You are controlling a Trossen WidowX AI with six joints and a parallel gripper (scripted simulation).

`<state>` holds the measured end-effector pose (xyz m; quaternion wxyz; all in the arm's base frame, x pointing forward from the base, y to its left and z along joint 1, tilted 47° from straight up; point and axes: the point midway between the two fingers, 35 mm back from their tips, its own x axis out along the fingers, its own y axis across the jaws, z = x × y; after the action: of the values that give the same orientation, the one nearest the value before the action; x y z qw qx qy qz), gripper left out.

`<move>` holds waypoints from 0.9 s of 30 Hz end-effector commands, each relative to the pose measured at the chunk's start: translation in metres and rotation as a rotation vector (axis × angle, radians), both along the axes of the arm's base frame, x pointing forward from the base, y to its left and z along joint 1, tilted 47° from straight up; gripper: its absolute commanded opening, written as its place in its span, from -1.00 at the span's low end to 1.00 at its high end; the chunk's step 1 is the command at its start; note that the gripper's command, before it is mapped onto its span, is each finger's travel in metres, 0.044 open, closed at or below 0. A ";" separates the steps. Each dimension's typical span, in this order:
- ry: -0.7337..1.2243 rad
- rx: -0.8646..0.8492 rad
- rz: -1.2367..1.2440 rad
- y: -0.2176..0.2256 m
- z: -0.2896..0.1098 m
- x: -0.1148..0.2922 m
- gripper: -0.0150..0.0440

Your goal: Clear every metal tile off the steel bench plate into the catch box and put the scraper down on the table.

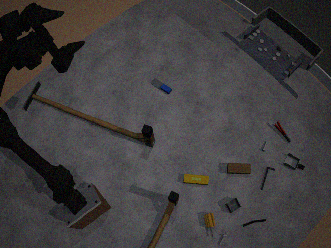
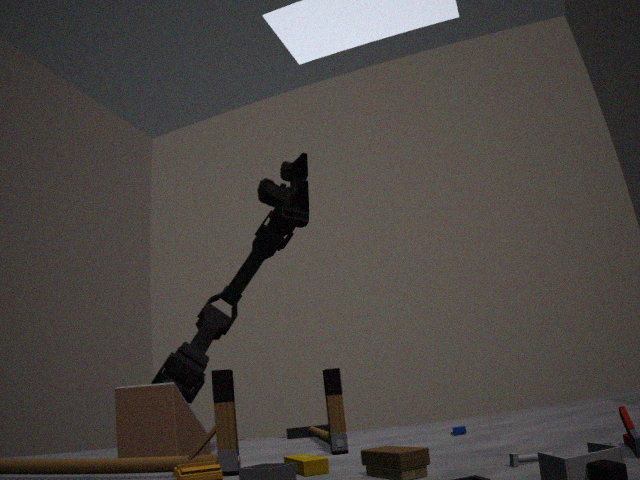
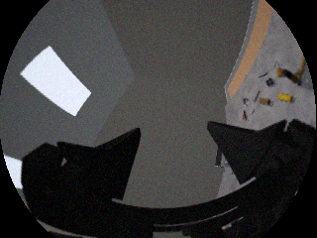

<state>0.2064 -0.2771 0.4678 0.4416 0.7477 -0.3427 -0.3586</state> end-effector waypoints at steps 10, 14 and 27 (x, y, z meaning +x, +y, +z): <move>-0.105 0.093 -0.190 -0.065 -0.018 -0.026 1.00; -0.137 0.119 -0.250 -0.084 -0.024 -0.037 1.00; -0.253 0.191 -0.444 -0.141 -0.048 -0.085 1.00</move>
<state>0.1343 -0.4040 0.4238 0.2555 0.7351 -0.4961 -0.3850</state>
